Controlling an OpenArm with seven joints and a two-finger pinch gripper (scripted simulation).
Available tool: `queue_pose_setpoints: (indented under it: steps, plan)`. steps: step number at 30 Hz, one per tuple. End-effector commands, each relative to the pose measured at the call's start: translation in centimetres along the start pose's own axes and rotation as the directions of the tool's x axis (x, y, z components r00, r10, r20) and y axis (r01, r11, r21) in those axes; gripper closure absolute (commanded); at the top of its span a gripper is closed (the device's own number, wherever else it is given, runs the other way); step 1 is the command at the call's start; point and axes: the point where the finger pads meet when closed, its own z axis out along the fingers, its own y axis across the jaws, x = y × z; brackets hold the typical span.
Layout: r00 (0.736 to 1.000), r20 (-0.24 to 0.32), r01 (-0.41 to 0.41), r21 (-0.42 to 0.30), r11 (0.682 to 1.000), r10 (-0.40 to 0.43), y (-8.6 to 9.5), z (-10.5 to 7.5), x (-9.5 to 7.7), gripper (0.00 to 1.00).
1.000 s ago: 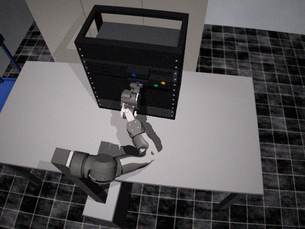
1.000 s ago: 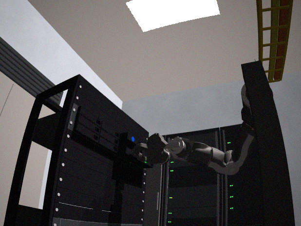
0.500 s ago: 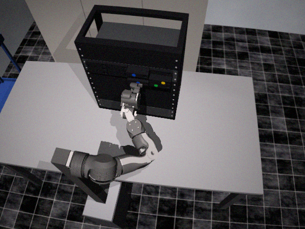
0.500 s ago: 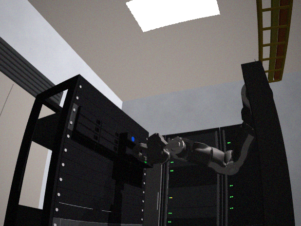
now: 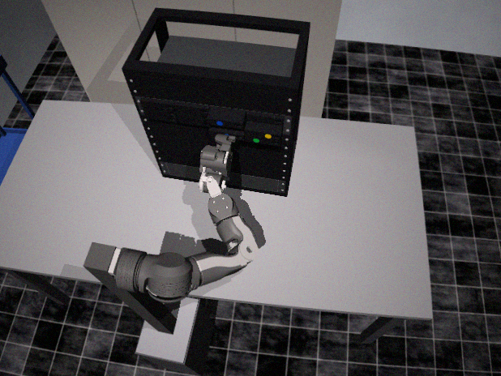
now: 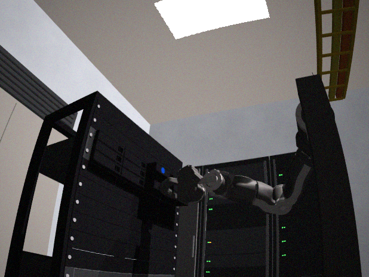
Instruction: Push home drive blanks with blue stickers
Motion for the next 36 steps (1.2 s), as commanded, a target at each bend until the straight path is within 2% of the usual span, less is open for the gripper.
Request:
queue_pose_setpoints:
  steps: [1, 36]
  plan:
    - [1.0, -0.006, 0.0, -0.011, 1.0, 0.0, 0.3, 0.1, 0.1, 1.0]
    - [1.0, -0.007, 0.0, -0.012, 1.0, 0.0, 1.1, 2.1, 0.4, 1.0]
